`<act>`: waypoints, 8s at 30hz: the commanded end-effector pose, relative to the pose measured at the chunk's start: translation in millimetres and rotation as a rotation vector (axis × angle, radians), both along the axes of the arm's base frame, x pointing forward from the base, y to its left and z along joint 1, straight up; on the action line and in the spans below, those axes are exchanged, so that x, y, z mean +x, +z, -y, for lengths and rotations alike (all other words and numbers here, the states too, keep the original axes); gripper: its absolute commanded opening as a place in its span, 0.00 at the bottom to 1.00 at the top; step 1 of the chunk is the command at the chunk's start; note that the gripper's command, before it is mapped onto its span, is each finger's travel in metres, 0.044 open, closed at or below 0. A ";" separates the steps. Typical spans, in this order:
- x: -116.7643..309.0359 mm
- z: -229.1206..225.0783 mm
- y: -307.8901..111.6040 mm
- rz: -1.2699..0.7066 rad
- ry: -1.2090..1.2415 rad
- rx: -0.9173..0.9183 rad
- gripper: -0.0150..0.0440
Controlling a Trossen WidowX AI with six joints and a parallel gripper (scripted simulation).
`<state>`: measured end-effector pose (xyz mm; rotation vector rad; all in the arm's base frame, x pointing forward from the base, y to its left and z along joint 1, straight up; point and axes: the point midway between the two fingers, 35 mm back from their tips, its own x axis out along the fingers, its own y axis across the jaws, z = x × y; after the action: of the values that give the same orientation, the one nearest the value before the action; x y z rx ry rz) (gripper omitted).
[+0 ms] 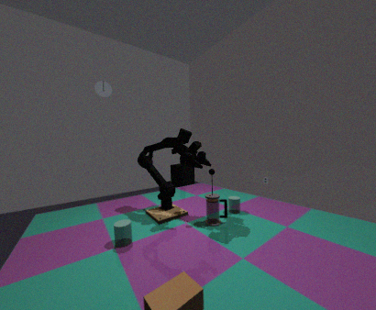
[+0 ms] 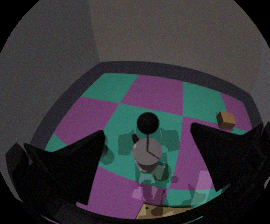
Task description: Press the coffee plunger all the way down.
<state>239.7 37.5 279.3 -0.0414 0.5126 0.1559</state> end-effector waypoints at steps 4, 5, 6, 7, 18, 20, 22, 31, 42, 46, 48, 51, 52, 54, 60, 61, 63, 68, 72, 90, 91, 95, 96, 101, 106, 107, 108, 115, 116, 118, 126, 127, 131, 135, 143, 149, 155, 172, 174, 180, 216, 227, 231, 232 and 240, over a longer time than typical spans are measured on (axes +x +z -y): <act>3.7 0.6 -5.3 0.005 -0.008 0.002 1.00; 5.1 0.4 -6.0 0.005 -0.008 0.002 1.00; 6.5 0.2 -6.7 0.005 -0.008 0.002 1.00; 7.9 -0.1 -7.4 0.005 -0.008 0.002 1.00; 23.2 -2.4 -16.1 0.007 -0.008 0.002 1.00; 25.9 -2.8 -17.8 0.007 -0.008 0.002 1.00; 28.6 -3.2 -19.6 0.007 -0.008 0.002 1.00; 33.1 -3.9 -22.7 0.008 -0.008 0.002 0.82; 33.1 -3.9 -22.7 0.008 -0.008 0.002 0.45; 33.1 -3.9 -22.7 0.008 -0.008 0.002 0.45; 33.1 -3.9 -22.7 0.008 -0.008 0.002 0.45; 33.3 -3.9 -23.4 0.008 -0.008 0.002 0.45; 33.4 -3.9 -24.2 0.008 -0.008 0.002 0.45; 33.8 -4.0 -26.6 0.008 -0.008 0.002 0.45; 35.3 -4.2 -36.0 0.008 -0.008 0.002 0.45; 35.5 -4.3 -37.6 0.008 -0.008 0.002 0.45; 36.0 -4.4 -40.8 0.008 -0.008 0.002 0.45; 37.2 -4.5 -48.8 0.008 -0.008 0.002 0.45; 38.1 -4.7 -55.3 0.008 -0.008 0.002 0.45; 41.4 -5.3 -84.5 0.008 -0.008 0.002 0.45; 41.6 -5.3 -86.2 0.008 -0.008 0.002 0.45; 42.3 -5.4 -92.7 0.009 -0.008 0.002 0.45; 42.5 -5.4 -94.4 0.009 -0.008 0.002 0.45; 43.7 -5.7 -102.6 0.009 -0.008 0.002 0.45; 45.3 -6.0 -110.2 0.009 -0.008 0.002 0.45; 45.8 -6.0 -111.7 0.009 -0.008 0.002 0.45; 46.3 -6.1 -113.1 0.009 -0.008 0.002 0.45; 51.8 -7.2 -117.6 0.009 -0.008 0.003 0.45; 52.3 -7.3 -117.4 0.009 -0.008 0.003 0.45; 53.2 -7.5 -116.9 0.010 -0.008 0.003 0.45; 55.3 -7.9 -115.6 0.010 -0.008 0.003 0.45; 55.6 -8.0 -115.5 0.010 -0.008 0.003 0.45; 56.6 -8.2 -114.9 0.010 -0.008 0.003 0.45; 57.6 -8.4 -114.4 0.010 -0.008 0.003 0.45; 59.2 -8.7 -113.5 0.010 -0.008 0.003 0.45; 60.3 -8.9 -113.0 0.010 -0.008 0.003 0.45; 61.3 -9.1 -112.6 0.010 -0.008 0.003 0.45; 64.1 -9.6 -111.2 0.011 -0.008 0.003 0.45; 64.4 -9.6 -111.1 0.011 -0.008 0.003 0.45; 65.2 -9.8 -110.8 0.011 -0.008 0.003 0.45; 68.6 -10.4 -105.1 0.029 -0.004 0.002 0.45; 68.6 -10.4 -105.1 0.029 -0.004 0.002 0.94; 68.6 -10.4 -105.1 0.029 -0.004 0.002 1.00; 68.0 -10.3 -102.9 0.028 -0.005 0.002 1.00; 33.7 -3.4 -33.1 0.009 -0.010 0.002 1.00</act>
<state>291.4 44.5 213.2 -0.0419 0.5114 0.1481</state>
